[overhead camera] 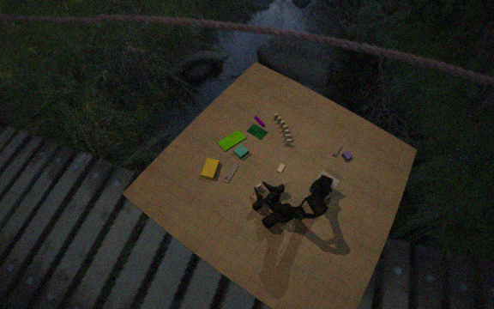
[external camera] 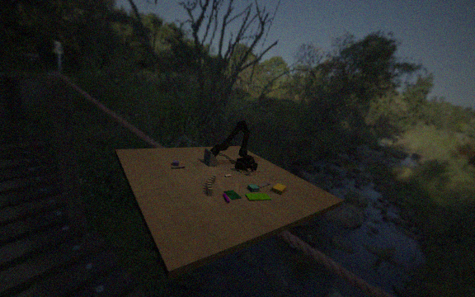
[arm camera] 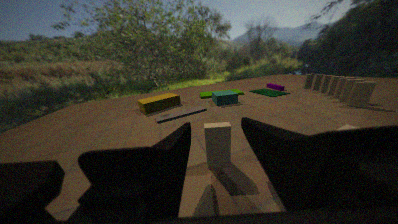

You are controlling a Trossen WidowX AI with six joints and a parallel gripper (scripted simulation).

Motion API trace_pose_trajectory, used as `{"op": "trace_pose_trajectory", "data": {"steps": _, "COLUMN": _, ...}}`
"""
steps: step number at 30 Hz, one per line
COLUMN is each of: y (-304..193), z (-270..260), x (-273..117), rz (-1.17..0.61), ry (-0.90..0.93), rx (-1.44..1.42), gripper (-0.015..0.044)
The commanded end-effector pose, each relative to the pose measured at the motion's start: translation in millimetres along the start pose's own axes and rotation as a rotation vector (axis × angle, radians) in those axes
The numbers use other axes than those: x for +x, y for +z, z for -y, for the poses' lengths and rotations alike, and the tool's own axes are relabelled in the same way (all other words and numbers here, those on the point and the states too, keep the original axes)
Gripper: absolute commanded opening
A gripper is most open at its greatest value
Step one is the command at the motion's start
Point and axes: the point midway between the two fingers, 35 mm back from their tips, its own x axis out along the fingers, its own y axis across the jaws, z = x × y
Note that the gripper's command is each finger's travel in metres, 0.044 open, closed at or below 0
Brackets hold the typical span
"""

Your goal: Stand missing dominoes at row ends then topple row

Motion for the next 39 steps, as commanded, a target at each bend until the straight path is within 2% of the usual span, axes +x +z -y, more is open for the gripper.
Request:
{"op": "trace_pose_trajectory", "data": {"steps": 1, "y": 0.4, "z": -1.6, "x": -0.1, "rz": 0.004, "ry": 0.002, "rx": 0.010, "gripper": 0.0343}}
{"op": "trace_pose_trajectory", "data": {"steps": 5, "y": 0.4, "z": -1.6, "x": -0.1, "rz": 0.004, "ry": 0.002, "rx": 0.010, "gripper": 0.0440}}
{"op": "trace_pose_trajectory", "data": {"steps": 9, "y": 5.9, "z": -1.9, "x": 0.1, "rz": 0.003, "ry": 0.001, "rx": 0.009, "gripper": 0.0440}}
{"op": "trace_pose_trajectory", "data": {"steps": 15, "y": 48.9, "z": -0.3, "x": -0.3, "rz": 0.001, "ry": 0.001, "rx": 0.001, "gripper": 0.0440}}
{"op": "trace_pose_trajectory", "data": {"steps": 24, "y": 48.0, "z": 0.1, "x": 11.9, "rz": -0.051, "ry": -0.040, "rx": -0.066, "gripper": 0.0440}}
{"op": "trace_pose_trajectory", "data": {"steps": 32, "y": 47.5, "z": 19.8, "x": 66.0, "rz": -0.450, "ry": -0.256, "rx": -0.320, "gripper": 0.0440}}
{"op": "trace_pose_trajectory", "data": {"steps": 39, "y": 51.9, "z": 31.1, "x": 64.8, "rz": -0.976, "ry": -0.301, "rx": -0.325, "gripper": 0.0440}}
